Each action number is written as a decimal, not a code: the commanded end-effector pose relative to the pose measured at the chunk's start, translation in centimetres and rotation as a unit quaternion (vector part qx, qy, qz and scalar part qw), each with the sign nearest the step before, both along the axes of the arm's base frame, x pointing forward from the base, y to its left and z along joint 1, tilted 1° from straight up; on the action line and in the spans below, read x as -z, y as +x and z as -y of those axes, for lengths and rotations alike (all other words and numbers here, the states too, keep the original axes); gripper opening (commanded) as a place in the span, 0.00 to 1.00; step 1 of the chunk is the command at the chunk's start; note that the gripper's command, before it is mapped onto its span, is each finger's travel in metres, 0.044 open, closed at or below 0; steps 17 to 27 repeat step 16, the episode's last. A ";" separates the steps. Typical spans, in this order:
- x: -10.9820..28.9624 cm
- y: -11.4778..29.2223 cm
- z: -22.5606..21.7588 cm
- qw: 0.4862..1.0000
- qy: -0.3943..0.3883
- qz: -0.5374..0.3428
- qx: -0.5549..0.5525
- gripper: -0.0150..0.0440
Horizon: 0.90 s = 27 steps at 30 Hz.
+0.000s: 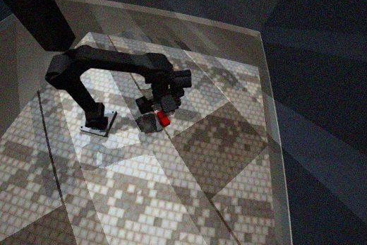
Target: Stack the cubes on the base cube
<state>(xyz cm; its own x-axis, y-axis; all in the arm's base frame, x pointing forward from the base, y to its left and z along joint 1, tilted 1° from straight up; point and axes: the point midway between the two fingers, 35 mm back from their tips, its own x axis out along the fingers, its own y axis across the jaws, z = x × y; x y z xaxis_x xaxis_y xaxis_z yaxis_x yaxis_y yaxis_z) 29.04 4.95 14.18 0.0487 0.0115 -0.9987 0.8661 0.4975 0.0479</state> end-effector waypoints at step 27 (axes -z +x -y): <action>-0.2 -1.6 -9.7 1.000 0.005 -0.002 -0.004 0.93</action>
